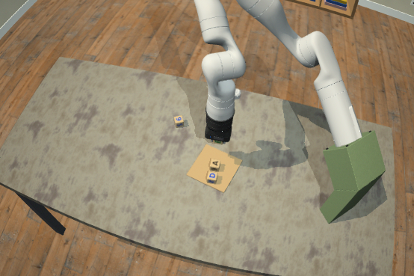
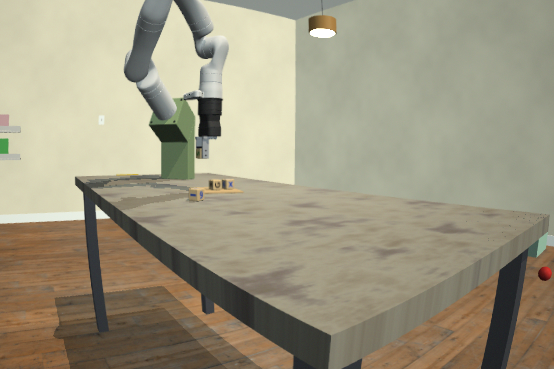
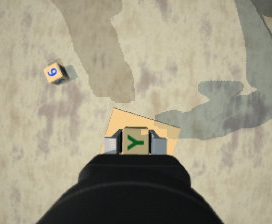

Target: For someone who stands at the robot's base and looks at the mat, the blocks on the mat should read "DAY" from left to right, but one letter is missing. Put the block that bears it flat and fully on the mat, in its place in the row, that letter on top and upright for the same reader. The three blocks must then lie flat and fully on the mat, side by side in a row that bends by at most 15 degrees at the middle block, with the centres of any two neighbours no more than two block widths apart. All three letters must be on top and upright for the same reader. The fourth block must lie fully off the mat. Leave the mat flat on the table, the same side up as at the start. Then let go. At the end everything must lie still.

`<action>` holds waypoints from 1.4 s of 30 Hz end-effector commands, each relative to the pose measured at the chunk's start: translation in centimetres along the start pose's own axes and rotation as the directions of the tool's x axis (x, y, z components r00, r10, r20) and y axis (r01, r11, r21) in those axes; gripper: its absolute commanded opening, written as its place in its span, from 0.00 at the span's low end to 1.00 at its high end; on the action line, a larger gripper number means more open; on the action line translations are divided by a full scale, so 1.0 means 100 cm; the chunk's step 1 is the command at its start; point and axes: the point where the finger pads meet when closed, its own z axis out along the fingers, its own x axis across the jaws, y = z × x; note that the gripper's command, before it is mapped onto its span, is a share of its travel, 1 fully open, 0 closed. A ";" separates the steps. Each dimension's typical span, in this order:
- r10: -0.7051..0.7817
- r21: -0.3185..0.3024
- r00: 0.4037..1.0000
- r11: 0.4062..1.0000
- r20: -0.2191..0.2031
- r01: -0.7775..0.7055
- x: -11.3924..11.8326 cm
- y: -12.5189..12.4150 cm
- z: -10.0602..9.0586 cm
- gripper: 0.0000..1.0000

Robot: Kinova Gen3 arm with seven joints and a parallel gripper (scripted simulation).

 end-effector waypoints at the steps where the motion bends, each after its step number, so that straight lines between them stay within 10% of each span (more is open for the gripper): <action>1: -0.001 0.005 1.000 1.000 -0.004 0.001 0.001 -0.001 0.003 0.57; 28: -0.001 0.005 1.000 1.000 -0.004 0.001 0.001 -0.002 0.083 0.57; 42: -0.001 0.005 1.000 1.000 -0.004 0.001 0.001 -0.002 0.091 0.57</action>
